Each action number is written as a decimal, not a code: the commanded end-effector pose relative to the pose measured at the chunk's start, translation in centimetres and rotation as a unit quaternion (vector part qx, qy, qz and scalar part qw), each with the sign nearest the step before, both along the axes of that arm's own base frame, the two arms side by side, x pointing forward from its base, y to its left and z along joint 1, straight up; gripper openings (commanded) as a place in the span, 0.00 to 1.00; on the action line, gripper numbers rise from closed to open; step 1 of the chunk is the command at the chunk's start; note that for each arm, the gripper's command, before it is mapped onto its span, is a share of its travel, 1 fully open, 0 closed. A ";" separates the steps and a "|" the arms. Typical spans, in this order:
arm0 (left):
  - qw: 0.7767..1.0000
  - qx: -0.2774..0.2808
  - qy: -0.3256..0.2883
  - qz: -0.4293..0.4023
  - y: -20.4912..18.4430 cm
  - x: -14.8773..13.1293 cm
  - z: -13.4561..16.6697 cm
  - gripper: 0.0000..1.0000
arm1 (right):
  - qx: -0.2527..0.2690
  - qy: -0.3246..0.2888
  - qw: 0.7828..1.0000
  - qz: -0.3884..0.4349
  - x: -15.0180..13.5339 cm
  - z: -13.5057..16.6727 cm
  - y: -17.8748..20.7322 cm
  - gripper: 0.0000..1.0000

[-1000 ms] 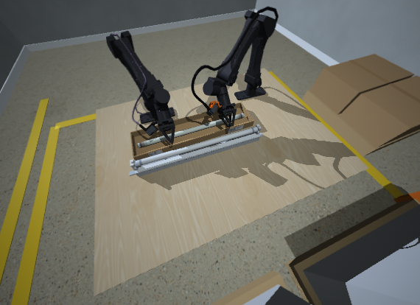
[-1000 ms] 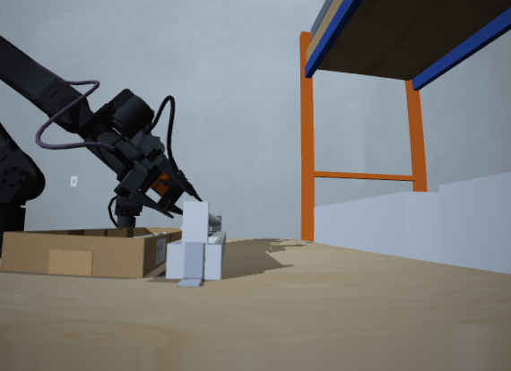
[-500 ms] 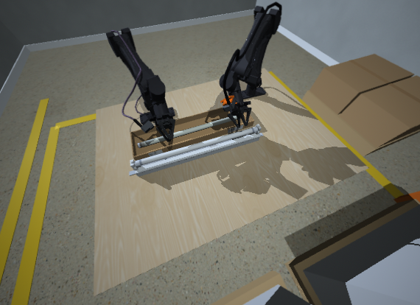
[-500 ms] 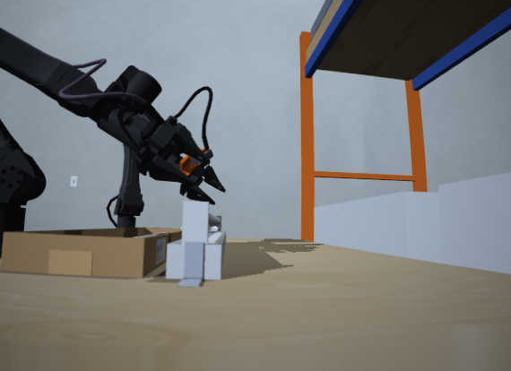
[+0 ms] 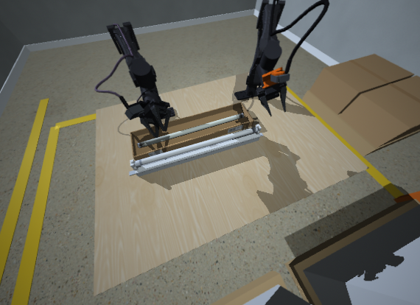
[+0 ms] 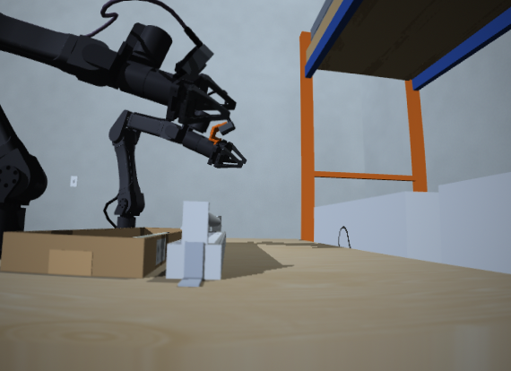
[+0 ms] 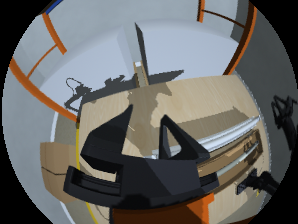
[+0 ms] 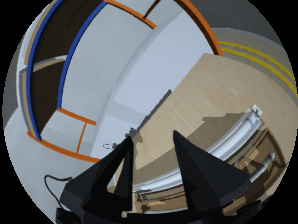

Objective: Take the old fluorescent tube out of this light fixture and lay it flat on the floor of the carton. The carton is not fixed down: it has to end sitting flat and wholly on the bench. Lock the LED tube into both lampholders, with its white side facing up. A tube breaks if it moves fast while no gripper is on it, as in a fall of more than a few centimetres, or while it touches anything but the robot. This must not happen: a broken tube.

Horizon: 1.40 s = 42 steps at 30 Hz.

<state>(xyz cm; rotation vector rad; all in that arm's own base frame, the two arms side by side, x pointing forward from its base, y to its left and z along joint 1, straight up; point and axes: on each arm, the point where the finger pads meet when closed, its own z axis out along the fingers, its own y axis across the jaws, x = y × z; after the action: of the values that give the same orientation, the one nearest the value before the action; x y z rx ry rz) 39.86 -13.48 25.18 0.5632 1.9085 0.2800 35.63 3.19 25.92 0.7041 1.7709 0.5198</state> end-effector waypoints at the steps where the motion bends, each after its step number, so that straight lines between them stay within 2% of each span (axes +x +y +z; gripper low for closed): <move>1: 0.993 -0.105 -0.046 -0.002 0.4 0.8 4.5 0.49 | -0.100 -0.031 0.993 0.054 1.3 3.1 -0.2 0.49; 2: 0.993 -0.105 -0.046 -0.002 0.4 0.8 4.5 0.49 | -0.100 -0.031 0.993 0.054 1.3 3.1 -0.2 0.49; 6: 0.983 -0.160 -0.084 0.022 3.9 1.0 7.9 0.49 | -0.180 -0.057 0.980 0.068 2.0 6.0 -0.9 0.49; 7: 0.978 -0.179 -0.106 0.028 5.0 0.8 9.8 0.49 | -0.204 -0.087 0.973 0.067 2.2 8.1 -1.1 0.49; 12: 0.956 -0.241 -0.162 0.044 9.1 -0.3 14.4 0.49 | -0.314 -0.127 0.938 0.072 2.7 12.3 -2.2 0.49; 14: 0.946 -0.262 -0.187 0.048 10.7 -1.1 16.3 0.49 | -0.358 -0.134 0.921 0.074 2.9 13.6 -2.7 0.49; 17: 0.940 -0.276 -0.195 0.057 12.2 -1.5 17.0 0.49 | -0.393 -0.127 0.907 0.079 3.1 14.1 -3.2 0.49; 22: 0.941 -0.270 -0.192 0.073 13.4 -2.3 16.6 0.49 | -0.398 -0.131 0.905 0.073 3.2 14.9 -3.5 0.49; 23: 0.944 -0.266 -0.181 0.078 13.5 -2.1 15.4 0.49 | -0.392 -0.131 0.908 0.071 3.0 14.9 -3.6 0.49; 26: 0.936 -0.250 -0.236 0.083 14.3 -2.9 19.2 0.49 | -0.364 -0.160 0.916 0.058 1.9 16.9 -2.8 0.49; 29: 0.935 -0.248 -0.238 0.083 14.4 -3.0 19.3 0.49 | -0.363 -0.160 0.917 0.051 1.7 17.1 -2.9 0.49; 32: 0.938 -0.250 -0.229 0.073 13.6 -2.8 18.8 0.49 | -0.362 -0.163 0.917 0.049 1.7 17.3 -2.9 0.49; 33: 0.944 -0.249 -0.204 0.072 13.1 -1.7 17.2 0.49 | -0.361 -0.146 0.920 0.055 2.0 15.5 -2.8 0.49; 37: 0.943 -0.247 -0.209 0.082 13.9 -2.3 17.3 0.49 | -0.362 -0.143 0.920 0.049 2.2 15.4 -3.3 0.49; 38: 0.945 -0.246 -0.201 0.084 14.0 -2.1 16.7 0.49 | -0.360 -0.133 0.921 0.060 2.1 14.0 -2.7 0.49; 40: 0.944 -0.246 -0.202 0.084 14.0 -2.1 16.8 0.49 | -0.362 -0.144 0.920 0.051 2.1 15.3 -3.1 0.49; 41: 0.950 -0.244 -0.173 0.088 13.8 -1.2 14.3 0.49 | -0.364 -0.149 0.918 0.054 2.1 15.1 -2.8 0.49; 42: 0.947 -0.246 -0.192 0.083 13.8 -1.7 16.0 0.49 | -0.364 -0.152 0.917 0.053 2.0 15.7 -2.7 0.49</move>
<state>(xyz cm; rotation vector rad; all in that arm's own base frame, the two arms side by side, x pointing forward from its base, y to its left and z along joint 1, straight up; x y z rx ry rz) 38.03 0.18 41.12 -0.0021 1.5599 0.0025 38.13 0.05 40.93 0.0008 1.5674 0.0016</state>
